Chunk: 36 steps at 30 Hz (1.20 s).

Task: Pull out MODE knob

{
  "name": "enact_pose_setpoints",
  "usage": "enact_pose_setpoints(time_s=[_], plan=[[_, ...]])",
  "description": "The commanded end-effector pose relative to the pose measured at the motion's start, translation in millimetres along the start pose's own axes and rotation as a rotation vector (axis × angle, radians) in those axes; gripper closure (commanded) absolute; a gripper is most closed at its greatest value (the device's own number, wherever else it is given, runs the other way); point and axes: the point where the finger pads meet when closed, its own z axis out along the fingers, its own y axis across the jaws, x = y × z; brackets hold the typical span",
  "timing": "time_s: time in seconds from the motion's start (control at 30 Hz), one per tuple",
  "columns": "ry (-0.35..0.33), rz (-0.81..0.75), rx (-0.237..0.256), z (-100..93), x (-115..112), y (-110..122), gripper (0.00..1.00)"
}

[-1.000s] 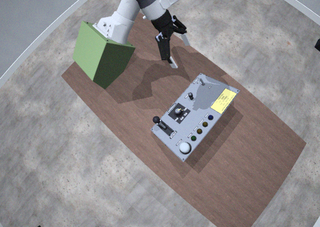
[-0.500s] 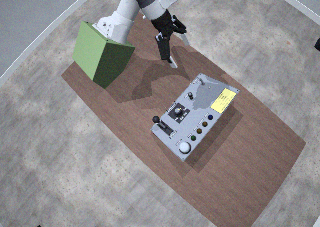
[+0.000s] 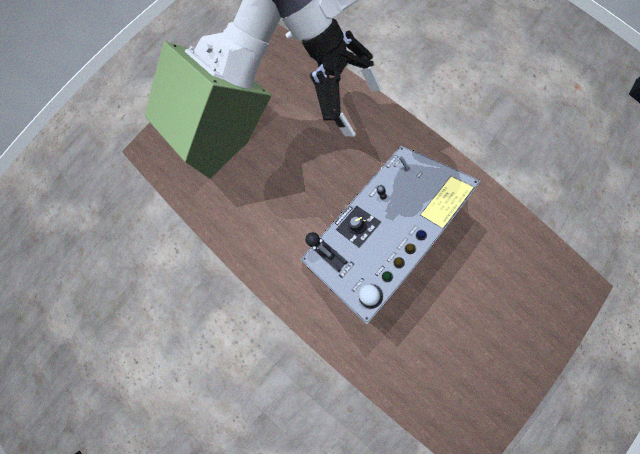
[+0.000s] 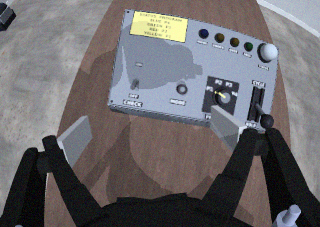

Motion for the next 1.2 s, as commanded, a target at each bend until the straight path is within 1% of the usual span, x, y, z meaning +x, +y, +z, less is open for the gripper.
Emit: enact_pose_setpoints(time_s=[0.0, 0.1, 0.17, 0.23, 0.3, 0.33, 0.4, 0.43, 0.47, 0.5, 0.53, 0.6, 0.67, 0.7, 0.73, 0.77, 0.8, 0.83, 0.9, 0.97, 1.17], plan=[[-0.001, -0.007, -0.001, 0.1, -0.8, 0.4, 0.00], [0.004, -0.013, 0.002, -2.0, 3.4, 1.9, 0.00], [0.020, -0.032, 0.011, -8.9, 15.5, 7.2, 0.00], [0.046, -0.059, 0.022, -20.9, 33.5, 19.7, 0.00], [0.076, -0.084, 0.030, -34.7, 49.9, 43.6, 0.00], [0.090, -0.092, 0.031, -40.1, 54.5, 60.5, 0.00], [0.105, -0.093, 0.026, -42.7, 52.4, 102.4, 0.00], [0.105, -0.093, 0.026, -42.7, 52.4, 102.4, 0.00], [0.106, -0.087, 0.022, -38.3, 44.9, 125.6, 0.00], [0.106, -0.087, 0.022, -38.3, 44.9, 125.6, 0.00], [0.100, -0.076, 0.017, -29.8, 33.5, 148.5, 0.00], [0.100, -0.076, 0.017, -29.8, 33.5, 148.5, 0.00], [0.076, -0.051, 0.008, -4.0, 3.0, 188.3, 0.00], [0.076, -0.051, 0.008, -4.0, 3.0, 188.3, 0.00], [0.059, -0.039, 0.005, 11.0, -13.7, 203.7, 0.00], [0.059, -0.039, 0.005, 11.0, -13.7, 203.7, 0.00], [0.043, -0.028, 0.003, 25.5, -29.4, 215.6, 0.00], [0.043, -0.028, 0.003, 25.5, -29.4, 215.6, 0.00], [0.015, -0.014, 0.000, 48.2, -53.8, 230.3, 0.00], [0.001, -0.008, -0.001, 59.2, -65.6, 236.0, 0.00], [-0.001, -0.007, -0.001, 61.1, -67.6, 236.9, 0.00]])
